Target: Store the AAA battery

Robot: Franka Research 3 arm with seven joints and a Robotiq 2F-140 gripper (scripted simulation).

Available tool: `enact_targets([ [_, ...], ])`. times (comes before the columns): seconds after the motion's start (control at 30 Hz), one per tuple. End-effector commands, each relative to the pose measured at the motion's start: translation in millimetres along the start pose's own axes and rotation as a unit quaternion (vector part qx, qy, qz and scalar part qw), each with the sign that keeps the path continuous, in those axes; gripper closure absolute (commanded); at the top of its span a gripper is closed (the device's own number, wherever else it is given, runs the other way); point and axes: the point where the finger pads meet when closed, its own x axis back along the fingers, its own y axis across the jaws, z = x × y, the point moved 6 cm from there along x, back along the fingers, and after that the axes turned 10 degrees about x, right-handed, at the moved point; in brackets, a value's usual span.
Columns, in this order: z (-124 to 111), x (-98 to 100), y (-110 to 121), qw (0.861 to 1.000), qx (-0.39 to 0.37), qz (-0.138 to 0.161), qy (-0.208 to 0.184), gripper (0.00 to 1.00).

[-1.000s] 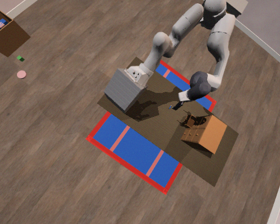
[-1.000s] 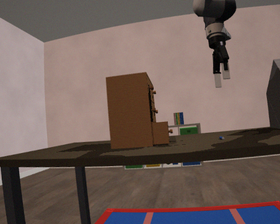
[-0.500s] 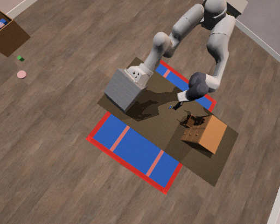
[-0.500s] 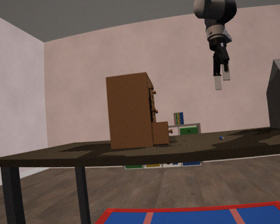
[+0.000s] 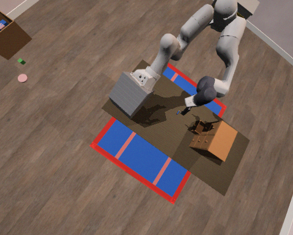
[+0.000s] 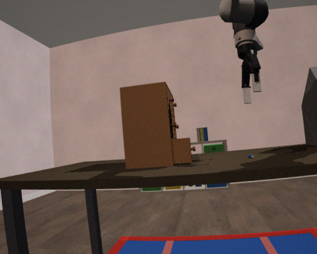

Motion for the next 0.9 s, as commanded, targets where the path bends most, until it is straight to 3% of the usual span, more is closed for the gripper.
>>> enact_targets([
  [0.0, -1.8, -16.3, 7.2, 0.999, 0.007, -0.026, -0.027, 0.0],
  [0.03, -5.6, -33.0, 14.5, 0.997, 0.011, -0.051, -0.059, 0.0],
  [0.07, -5.6, -33.0, 14.5, 0.997, 0.011, -0.051, -0.059, 0.0],
  [0.1, -10.9, -49.8, 21.7, 0.992, 0.014, -0.074, -0.099, 0.0],
  [0.23, -10.9, -49.8, 21.7, 0.992, 0.014, -0.074, -0.099, 0.0],
  [0.27, -17.5, -65.7, 27.8, 0.985, 0.018, -0.092, -0.145, 0.0],
  [0.47, -17.5, -65.7, 27.8, 0.985, 0.018, -0.092, -0.145, 0.0],
  [0.5, -25.0, -79.7, 31.8, 0.975, 0.021, -0.103, -0.196, 0.0],
  [0.63, -25.0, -79.7, 31.8, 0.975, 0.021, -0.103, -0.196, 0.0],
  [0.67, -32.6, -91.3, 32.9, 0.962, 0.023, -0.105, -0.25, 0.0],
  [0.83, -32.6, -91.3, 32.9, 0.962, 0.023, -0.105, -0.25, 0.0],
  [0.87, -39.5, -100.0, 30.6, 0.947, 0.025, -0.096, -0.304, 0.0],
])
